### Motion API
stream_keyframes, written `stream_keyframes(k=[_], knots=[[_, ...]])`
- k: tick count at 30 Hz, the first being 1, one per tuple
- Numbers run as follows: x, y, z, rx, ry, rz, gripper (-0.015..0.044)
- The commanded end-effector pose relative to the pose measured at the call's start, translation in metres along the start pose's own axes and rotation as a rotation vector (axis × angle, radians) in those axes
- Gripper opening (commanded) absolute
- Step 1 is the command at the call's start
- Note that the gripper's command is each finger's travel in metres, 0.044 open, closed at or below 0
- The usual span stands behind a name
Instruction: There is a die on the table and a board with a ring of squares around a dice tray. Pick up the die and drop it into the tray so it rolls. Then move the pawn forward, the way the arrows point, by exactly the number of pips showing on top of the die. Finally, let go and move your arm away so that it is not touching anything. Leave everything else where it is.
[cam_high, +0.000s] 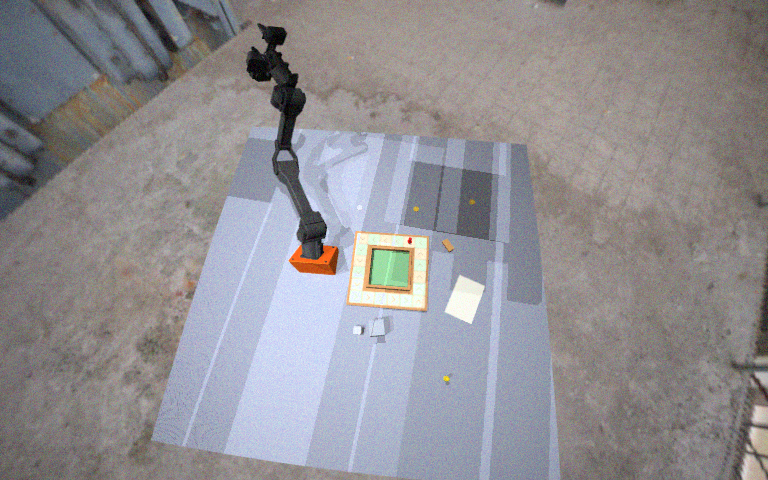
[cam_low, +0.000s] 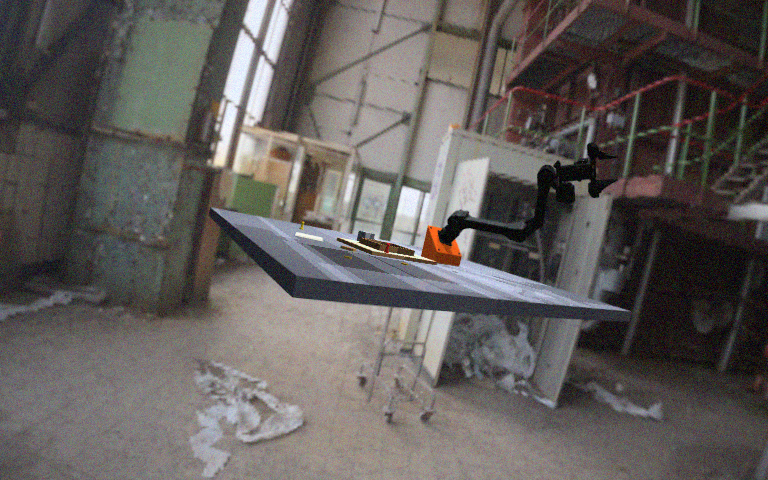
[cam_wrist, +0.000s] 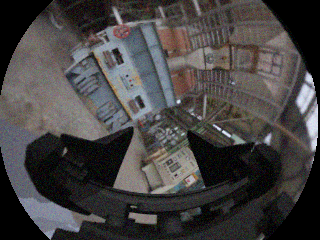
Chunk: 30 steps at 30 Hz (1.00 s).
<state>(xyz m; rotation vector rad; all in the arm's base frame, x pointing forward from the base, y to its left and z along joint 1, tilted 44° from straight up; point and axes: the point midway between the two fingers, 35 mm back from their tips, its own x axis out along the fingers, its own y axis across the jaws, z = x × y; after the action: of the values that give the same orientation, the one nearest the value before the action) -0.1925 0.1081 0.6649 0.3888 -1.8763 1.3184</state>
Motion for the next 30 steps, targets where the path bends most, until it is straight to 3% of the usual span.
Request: stream_keyframes(k=[1, 5, 20, 30], knots=[[-0.001, -0.002, 0.000, 0.000, 0.002, -0.009, 0.0374], [-0.020, -0.058, 0.005, -0.050, 0.031, -0.187, 0.0275], [-0.148, -0.253, 0.047, -0.576, 0.212, -0.763, 0.0275], [-0.256, -0.328, 0.095, -0.761, 0.337, -1.072, 0.0275]])
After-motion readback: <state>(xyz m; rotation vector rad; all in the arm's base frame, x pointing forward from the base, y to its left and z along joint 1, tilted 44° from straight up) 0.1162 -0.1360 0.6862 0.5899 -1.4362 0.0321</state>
